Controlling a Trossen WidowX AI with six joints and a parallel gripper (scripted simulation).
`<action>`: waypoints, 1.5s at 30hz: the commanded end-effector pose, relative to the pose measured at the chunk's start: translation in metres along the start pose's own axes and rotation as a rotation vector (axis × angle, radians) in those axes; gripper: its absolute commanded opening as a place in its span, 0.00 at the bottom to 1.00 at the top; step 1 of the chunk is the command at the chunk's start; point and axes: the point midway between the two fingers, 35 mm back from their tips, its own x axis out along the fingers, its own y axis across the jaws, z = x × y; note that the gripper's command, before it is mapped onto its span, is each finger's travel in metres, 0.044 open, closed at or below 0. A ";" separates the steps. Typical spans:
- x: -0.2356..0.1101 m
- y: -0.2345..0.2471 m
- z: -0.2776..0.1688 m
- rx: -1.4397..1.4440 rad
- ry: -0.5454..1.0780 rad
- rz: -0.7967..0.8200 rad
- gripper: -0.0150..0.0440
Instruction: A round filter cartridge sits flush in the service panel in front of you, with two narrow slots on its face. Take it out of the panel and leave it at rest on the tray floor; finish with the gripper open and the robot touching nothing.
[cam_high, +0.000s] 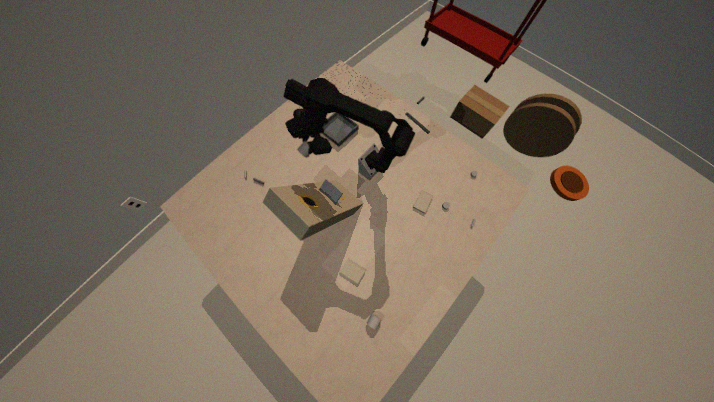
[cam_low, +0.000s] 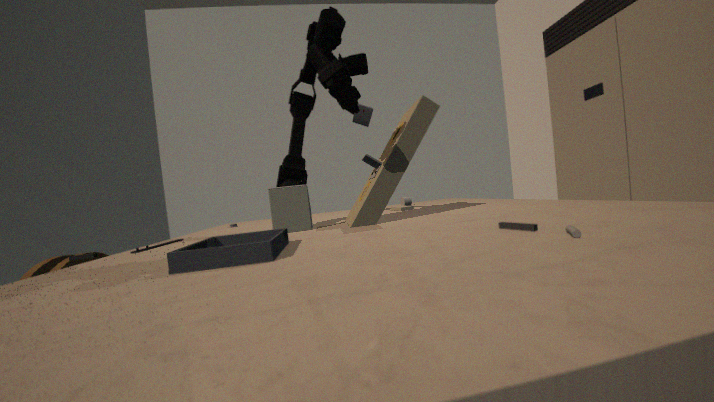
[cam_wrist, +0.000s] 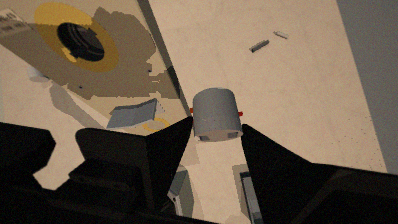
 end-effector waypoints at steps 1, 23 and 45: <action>-0.001 -0.027 -0.011 0.150 0.003 -0.076 0.25; -0.007 -0.122 -0.054 0.667 -0.051 -0.379 0.25; 0.030 -0.195 -0.202 1.081 -0.055 -0.618 0.25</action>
